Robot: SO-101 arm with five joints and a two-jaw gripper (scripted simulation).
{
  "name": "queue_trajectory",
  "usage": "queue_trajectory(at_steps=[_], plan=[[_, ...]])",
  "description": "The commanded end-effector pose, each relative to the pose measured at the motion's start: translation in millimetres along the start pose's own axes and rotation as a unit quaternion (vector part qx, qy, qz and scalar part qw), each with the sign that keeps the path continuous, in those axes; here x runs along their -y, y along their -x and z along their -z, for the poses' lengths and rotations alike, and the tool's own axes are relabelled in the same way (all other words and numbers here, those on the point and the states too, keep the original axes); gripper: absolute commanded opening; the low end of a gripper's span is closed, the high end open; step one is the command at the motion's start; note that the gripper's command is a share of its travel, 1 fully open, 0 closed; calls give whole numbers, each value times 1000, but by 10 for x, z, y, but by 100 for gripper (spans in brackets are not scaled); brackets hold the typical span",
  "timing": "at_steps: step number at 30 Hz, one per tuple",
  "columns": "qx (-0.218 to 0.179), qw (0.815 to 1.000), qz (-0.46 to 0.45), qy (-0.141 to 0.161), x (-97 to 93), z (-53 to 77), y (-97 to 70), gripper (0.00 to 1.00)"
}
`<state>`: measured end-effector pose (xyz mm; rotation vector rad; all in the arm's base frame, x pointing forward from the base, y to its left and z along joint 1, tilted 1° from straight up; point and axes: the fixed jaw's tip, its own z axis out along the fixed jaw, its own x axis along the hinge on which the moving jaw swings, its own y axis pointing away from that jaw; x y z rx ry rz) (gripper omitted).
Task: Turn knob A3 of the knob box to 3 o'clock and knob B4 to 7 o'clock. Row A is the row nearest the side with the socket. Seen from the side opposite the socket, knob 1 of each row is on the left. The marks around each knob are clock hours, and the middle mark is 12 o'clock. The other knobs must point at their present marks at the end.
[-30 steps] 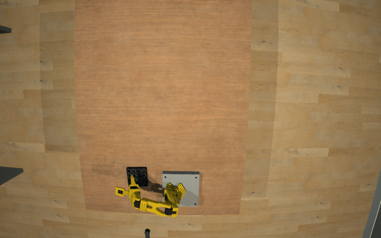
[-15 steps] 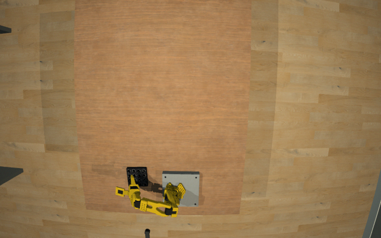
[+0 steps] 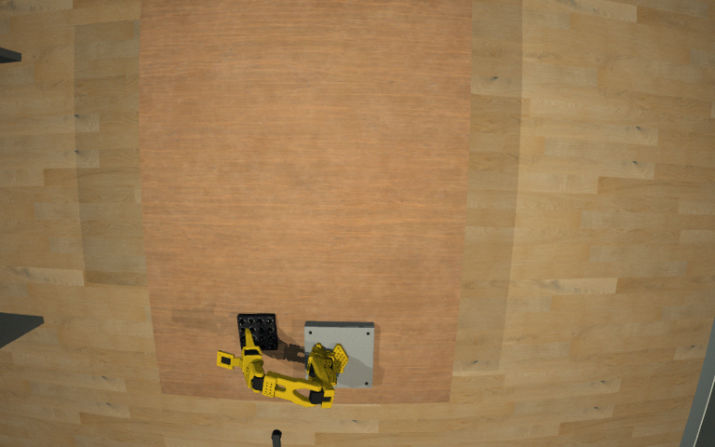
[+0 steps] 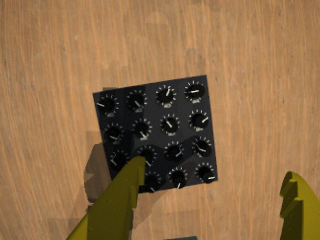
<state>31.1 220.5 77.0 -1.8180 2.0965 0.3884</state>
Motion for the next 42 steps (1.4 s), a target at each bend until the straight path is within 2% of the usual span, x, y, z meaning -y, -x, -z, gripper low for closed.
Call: queue_trajectory(at_steps=[1,16,21,25,30,32,38,42], plan=[[-2,1000,-1,1,-9,-15,6,40],[2,1000,0,0,-1,8,3,40],[-11,1000,0,1,-2,-14,-35,40],[-44,999,0,2,-6,-67,-139,40],[-108,994,0,4,-12,-147,-342,40],[-108,994,0,4,-12,-147,-342,40],[-181,984,0,6,-20,-206,-579,40],[-208,978,0,7,-23,-219,-669,40]])
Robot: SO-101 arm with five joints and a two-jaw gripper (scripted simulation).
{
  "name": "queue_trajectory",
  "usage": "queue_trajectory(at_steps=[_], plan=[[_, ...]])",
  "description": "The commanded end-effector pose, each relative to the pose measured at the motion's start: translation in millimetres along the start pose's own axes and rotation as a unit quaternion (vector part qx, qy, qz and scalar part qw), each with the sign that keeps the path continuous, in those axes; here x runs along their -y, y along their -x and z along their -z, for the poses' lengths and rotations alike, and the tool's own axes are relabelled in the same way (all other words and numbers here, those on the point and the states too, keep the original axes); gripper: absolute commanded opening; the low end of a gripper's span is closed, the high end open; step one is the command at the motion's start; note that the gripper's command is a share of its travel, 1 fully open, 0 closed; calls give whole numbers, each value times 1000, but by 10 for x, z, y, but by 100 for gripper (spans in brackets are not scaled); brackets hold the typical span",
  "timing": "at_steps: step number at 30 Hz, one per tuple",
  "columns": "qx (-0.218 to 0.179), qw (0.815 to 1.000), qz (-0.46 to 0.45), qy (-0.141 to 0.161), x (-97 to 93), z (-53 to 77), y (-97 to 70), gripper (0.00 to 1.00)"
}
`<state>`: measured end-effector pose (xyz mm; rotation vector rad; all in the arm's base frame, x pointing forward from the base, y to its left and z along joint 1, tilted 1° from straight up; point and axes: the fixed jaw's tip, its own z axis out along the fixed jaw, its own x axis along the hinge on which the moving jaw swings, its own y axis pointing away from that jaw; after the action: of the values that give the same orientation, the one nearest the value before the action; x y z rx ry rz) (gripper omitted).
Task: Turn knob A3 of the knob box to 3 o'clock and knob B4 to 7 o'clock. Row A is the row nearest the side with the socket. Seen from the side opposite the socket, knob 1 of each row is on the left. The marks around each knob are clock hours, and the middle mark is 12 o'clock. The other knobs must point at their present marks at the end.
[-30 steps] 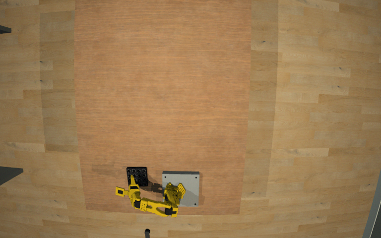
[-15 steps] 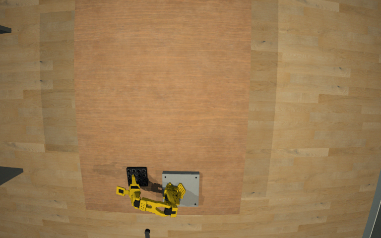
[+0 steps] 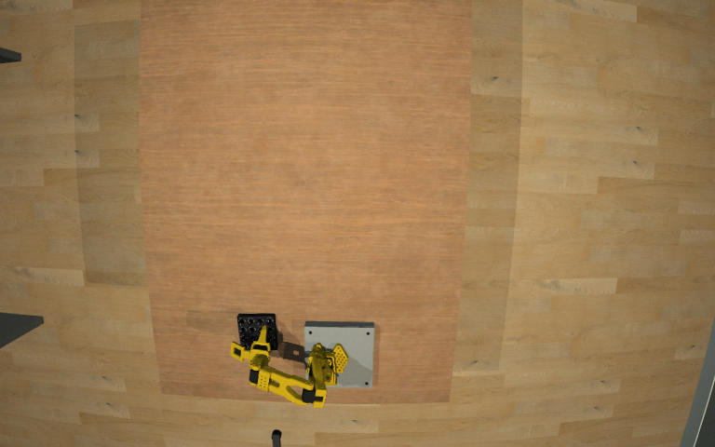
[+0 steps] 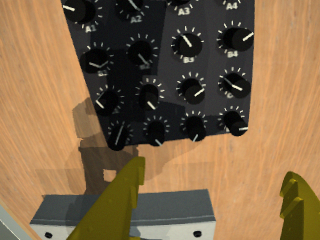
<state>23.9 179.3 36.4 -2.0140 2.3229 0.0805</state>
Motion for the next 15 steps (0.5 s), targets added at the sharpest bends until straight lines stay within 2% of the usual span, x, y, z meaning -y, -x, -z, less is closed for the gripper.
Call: queue_trajectory(at_steps=[1,15], plan=[[-36,999,0,2,-5,-74,-111,40],[-41,999,3,2,-6,-80,-124,40]])
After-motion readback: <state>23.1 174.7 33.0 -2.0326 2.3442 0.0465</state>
